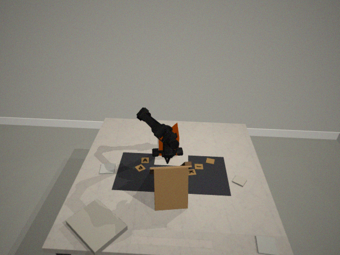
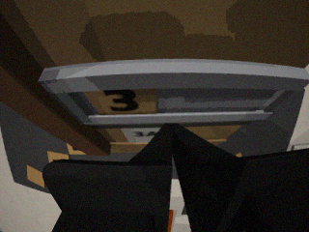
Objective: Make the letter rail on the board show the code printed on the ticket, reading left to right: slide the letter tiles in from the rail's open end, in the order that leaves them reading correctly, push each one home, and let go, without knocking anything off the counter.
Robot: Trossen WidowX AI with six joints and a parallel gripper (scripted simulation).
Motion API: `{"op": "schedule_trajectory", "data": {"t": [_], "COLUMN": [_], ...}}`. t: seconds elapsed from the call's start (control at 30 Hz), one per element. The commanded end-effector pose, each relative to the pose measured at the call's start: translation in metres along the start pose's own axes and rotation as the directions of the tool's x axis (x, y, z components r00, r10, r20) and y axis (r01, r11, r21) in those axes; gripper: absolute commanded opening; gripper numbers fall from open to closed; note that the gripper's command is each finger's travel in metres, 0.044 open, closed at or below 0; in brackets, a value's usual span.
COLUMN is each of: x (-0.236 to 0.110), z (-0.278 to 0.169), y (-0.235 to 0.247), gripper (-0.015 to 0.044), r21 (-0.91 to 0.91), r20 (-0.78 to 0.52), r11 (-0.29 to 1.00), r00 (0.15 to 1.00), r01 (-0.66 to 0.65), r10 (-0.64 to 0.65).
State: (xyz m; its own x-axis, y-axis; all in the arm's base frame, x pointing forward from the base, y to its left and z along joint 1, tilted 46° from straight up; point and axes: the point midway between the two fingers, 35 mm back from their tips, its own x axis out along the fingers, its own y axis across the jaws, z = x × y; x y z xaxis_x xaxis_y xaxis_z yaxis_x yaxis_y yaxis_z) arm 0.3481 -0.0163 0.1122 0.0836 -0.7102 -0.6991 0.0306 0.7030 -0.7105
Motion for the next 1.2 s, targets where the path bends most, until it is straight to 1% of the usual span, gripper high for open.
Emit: {"op": "schedule_trajectory", "data": {"t": [0.0, 1.17], "x": [0.003, 0.017], "z": [0.001, 0.012], "y": [0.002, 0.002], "gripper": [0.0, 0.0], "r21": [-0.008, -0.007], "r20": [-0.004, -0.003], "r11": [1.0, 1.0], "r00": [1.0, 1.0], "r01": [-0.001, 0.0], "r10": [0.001, 0.0]}}
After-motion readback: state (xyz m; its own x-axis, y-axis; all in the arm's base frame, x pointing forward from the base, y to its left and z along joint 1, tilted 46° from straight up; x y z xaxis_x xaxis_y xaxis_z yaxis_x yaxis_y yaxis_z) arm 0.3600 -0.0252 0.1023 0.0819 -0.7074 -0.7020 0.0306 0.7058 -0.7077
